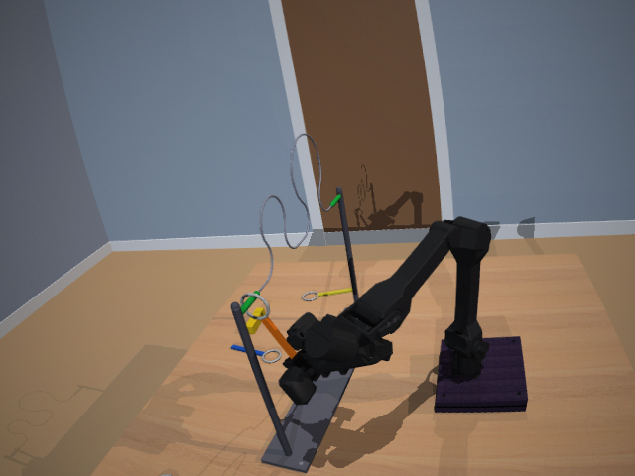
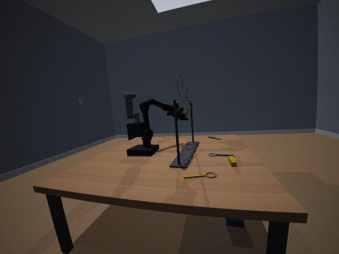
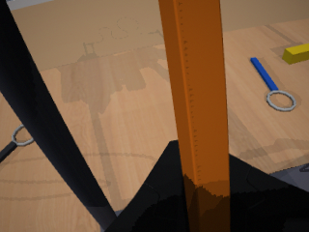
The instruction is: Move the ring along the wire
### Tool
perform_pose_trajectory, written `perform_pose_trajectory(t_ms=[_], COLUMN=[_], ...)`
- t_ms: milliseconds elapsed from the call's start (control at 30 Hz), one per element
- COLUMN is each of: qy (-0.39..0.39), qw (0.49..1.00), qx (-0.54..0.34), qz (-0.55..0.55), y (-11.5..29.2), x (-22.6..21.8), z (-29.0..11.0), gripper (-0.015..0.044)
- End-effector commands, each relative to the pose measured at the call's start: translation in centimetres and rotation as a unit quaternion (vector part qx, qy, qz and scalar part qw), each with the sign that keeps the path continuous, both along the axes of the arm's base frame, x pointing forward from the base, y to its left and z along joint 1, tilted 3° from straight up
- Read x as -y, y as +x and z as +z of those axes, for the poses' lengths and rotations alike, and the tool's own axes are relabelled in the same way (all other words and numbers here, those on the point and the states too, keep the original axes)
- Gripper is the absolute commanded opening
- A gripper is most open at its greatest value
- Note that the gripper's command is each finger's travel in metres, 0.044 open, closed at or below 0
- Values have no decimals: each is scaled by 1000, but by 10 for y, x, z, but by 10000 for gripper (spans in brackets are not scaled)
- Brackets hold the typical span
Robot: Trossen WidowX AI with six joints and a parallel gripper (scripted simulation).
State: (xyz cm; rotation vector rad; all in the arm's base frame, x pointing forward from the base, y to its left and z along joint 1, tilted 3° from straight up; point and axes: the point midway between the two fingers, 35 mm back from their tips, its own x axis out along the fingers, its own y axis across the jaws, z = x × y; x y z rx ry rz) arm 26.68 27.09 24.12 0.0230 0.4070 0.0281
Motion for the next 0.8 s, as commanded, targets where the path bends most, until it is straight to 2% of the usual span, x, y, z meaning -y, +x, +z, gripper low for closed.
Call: perform_pose_trajectory(t_ms=[0,267,667,767], qy=[2,2,0,1], qw=[1000,1000,1000,1000], qx=[1,1,0,-2], qz=[-3,-3,0,-1], y=[0,0,-2,-10], x=[1,1,0,0], z=[0,0,1,3], gripper=[-150,-150,160,160])
